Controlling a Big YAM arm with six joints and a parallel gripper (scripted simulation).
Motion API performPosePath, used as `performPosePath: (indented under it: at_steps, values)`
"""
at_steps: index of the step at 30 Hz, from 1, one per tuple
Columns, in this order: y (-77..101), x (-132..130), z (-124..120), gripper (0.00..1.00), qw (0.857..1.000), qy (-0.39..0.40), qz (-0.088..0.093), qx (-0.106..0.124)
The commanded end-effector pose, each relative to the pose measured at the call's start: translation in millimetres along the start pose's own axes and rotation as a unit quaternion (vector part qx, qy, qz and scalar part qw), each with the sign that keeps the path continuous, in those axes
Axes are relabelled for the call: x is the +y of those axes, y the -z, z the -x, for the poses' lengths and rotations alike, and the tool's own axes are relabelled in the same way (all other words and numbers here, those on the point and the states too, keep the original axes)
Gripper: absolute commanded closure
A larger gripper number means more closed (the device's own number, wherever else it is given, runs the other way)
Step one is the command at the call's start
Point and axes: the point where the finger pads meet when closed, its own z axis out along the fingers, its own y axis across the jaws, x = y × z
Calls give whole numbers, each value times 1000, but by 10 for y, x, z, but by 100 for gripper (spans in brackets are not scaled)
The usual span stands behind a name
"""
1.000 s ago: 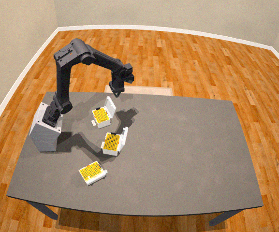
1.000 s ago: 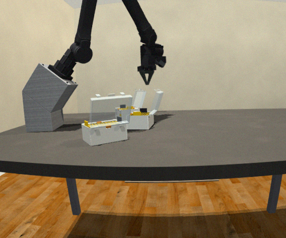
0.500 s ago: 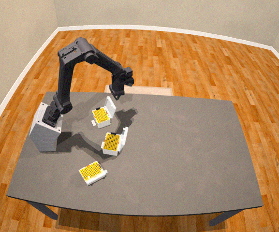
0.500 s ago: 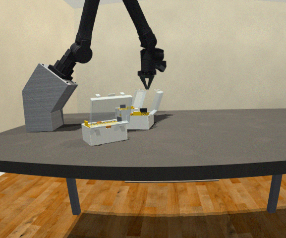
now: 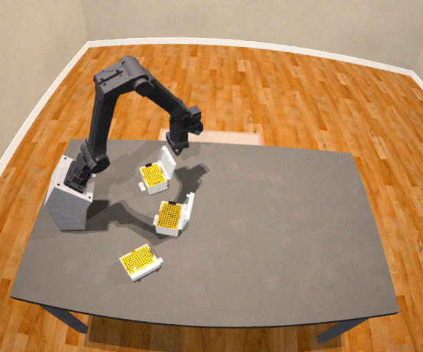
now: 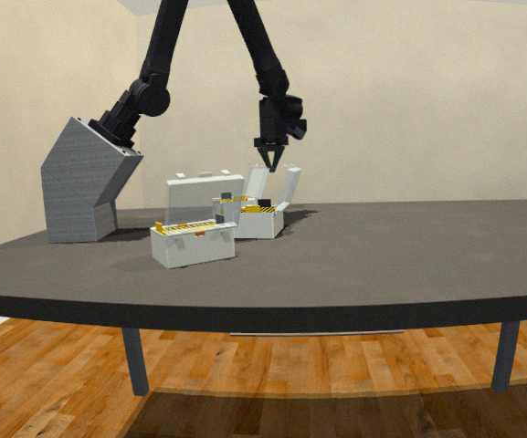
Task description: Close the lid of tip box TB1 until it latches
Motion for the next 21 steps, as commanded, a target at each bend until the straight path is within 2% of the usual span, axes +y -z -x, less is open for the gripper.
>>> performPosePath:
  at_steps: [1, 3, 4, 12, 13, 15, 21]
  values:
    - [-48, 28, 63, 100, 1000, 7, 2, -4]
    - [-46, 32, 49, 100, 1000, 9, 1, -1]
    - [27, 18, 113, 100, 1000, 0, 3, -10]
    - [27, 18, 113, 100, 1000, 0, 3, -10]
    - [-32, 34, -5, 100, 1000, 10, 2, -2]
    - [60, 39, 21, 100, 1000, 6, 6, -14]
    - [53, -4, -26, 100, 1000, -4, 2, -14]
